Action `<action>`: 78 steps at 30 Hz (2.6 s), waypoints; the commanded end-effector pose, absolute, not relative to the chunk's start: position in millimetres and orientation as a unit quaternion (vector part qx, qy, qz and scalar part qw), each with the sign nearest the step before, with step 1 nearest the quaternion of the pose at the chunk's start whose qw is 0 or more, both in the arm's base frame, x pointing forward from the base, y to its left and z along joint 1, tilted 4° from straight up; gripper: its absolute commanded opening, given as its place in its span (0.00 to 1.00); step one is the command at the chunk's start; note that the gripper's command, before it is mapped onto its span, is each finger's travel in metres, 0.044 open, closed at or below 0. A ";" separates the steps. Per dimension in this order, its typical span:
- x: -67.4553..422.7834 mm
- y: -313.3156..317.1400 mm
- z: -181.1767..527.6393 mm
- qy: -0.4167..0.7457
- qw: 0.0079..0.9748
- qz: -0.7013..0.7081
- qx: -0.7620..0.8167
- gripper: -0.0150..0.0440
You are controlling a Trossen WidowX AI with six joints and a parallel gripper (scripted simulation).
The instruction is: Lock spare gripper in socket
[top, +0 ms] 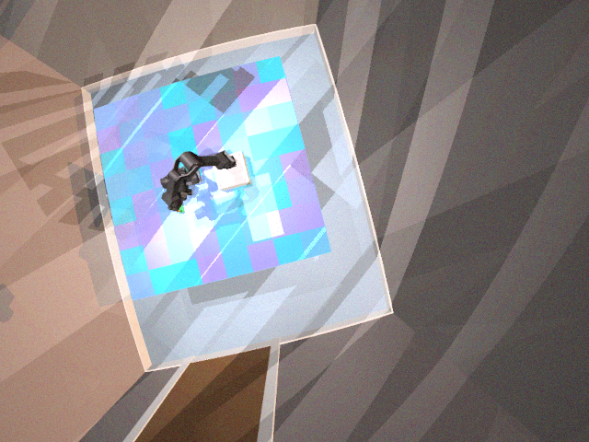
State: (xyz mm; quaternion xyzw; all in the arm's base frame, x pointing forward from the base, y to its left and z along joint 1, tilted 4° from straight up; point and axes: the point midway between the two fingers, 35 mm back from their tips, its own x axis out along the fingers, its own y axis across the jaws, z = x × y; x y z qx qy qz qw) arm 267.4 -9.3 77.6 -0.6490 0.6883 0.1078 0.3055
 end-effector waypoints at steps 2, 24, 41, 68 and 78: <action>264.3 -9.7 88.3 0.688 0.306 0.108 -0.649 1.00; 251.9 -12.0 124.2 0.691 0.286 0.116 -0.654 1.00; 251.3 -16.3 152.3 0.688 0.281 0.122 -0.658 1.00; 244.4 57.3 179.0 0.585 0.370 0.162 -0.703 0.69; 227.4 104.2 185.7 0.528 0.411 0.197 -0.716 0.56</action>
